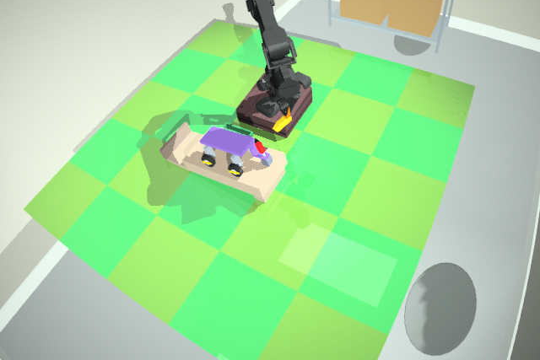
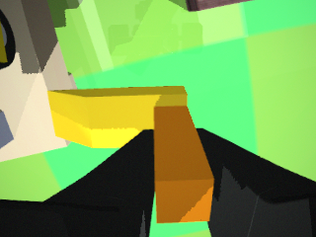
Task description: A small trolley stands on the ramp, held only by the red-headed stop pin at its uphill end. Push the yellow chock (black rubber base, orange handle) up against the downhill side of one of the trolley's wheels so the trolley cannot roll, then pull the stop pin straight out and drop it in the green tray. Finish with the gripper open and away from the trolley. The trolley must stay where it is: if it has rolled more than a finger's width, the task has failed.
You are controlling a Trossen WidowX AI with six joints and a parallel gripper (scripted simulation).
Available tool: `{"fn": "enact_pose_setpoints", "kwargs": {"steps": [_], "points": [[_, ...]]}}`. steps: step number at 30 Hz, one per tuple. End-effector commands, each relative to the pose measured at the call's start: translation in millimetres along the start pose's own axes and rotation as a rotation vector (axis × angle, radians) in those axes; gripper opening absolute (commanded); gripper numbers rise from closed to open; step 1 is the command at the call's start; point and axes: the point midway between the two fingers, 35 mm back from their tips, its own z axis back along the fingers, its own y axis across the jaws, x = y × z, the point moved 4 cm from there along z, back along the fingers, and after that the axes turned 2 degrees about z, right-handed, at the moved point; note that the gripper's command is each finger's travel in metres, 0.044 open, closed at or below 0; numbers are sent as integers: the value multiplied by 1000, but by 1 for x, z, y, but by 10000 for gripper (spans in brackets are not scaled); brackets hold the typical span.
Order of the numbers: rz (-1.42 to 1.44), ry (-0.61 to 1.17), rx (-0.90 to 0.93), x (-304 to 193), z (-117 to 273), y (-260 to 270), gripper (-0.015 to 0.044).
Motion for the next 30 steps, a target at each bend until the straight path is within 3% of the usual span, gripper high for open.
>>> {"fn": "enact_pose_setpoints", "kwargs": {"steps": [1,30], "points": [[-5,-5,2,1,3,0,0],[867,0,-2,1,3,0,0]]}}
